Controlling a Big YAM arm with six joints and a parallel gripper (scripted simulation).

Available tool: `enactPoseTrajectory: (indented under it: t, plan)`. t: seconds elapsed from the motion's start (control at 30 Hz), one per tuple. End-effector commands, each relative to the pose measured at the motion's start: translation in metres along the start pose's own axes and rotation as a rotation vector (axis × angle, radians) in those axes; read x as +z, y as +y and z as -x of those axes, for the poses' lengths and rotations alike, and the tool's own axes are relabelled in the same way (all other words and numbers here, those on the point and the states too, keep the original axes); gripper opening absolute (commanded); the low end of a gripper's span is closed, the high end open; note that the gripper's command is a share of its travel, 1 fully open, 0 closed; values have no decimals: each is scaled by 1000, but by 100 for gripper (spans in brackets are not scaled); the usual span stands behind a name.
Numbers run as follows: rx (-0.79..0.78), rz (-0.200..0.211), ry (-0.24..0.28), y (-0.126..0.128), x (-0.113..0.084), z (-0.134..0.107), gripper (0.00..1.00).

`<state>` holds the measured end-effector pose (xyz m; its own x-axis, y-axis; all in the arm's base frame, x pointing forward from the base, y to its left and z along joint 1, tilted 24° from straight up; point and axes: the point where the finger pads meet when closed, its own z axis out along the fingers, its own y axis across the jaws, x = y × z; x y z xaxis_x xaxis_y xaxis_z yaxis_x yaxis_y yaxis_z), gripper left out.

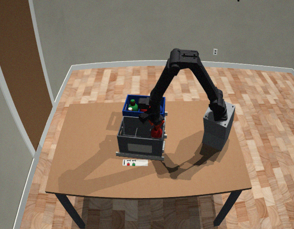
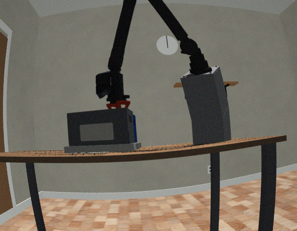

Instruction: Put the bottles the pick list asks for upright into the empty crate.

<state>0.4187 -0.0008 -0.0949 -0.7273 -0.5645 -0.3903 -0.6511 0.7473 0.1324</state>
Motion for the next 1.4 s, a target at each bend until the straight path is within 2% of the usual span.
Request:
enactPoseTrajectory:
  t: [0.0, 0.2, 0.23, 0.27, 0.3, 0.4, 0.97, 1.03, 1.2, 1.37]
  plan:
    - [-5, -12, -9, -3, 1, 4, 61]
    - [-5, -12, -9, -3, 1, 4, 61]
    - [-9, -9, -8, 4, 3, 5, 61]
    - [-5, -12, -9, -3, 1, 4, 61]
    - [-9, -9, -8, 5, 3, 5, 61]
    - [-5, -12, -9, -3, 1, 4, 61]
    - [-5, -12, -9, -2, 1, 3, 61]
    - [1, -13, -6, -2, -11, -3, 61]
    - [-5, -21, -16, -6, -26, 3, 61]
    - [-1, -15, -11, -3, -38, -1, 61]
